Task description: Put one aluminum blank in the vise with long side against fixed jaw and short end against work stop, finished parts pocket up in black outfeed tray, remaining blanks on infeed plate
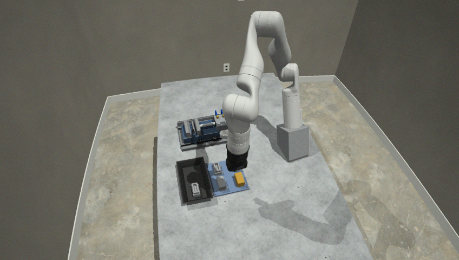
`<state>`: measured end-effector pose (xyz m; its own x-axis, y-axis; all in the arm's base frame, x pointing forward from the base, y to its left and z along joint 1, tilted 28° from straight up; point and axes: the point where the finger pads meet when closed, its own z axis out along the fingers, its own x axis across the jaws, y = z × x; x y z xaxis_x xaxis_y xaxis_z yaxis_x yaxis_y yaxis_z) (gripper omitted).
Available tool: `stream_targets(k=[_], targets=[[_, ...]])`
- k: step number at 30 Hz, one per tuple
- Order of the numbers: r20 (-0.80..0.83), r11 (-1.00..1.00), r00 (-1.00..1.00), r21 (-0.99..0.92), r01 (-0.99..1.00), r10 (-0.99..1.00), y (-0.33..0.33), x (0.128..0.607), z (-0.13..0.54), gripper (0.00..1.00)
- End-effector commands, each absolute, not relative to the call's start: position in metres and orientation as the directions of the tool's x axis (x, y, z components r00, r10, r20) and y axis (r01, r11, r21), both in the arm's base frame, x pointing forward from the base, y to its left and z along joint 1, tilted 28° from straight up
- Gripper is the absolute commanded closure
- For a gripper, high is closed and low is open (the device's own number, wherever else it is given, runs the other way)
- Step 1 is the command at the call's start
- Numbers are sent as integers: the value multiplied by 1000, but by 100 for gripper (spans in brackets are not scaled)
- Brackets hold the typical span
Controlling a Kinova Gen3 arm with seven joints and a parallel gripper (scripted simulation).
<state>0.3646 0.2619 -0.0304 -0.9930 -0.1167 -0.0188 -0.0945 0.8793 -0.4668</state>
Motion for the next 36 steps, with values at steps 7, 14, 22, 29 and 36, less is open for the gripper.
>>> stream_targets(k=[7,14,22,29,36], targets=[[-20,880,-993,-465,-95,-117,262,365,-31,100],[-20,880,-993,-465,-95,-117,259,366,-37,100],[-20,880,-993,-465,-95,-117,253,367,-49,100],[-20,880,-993,-465,-95,-117,249,368,-58,100],[-20,880,-993,-465,-95,-117,242,369,-71,100]])
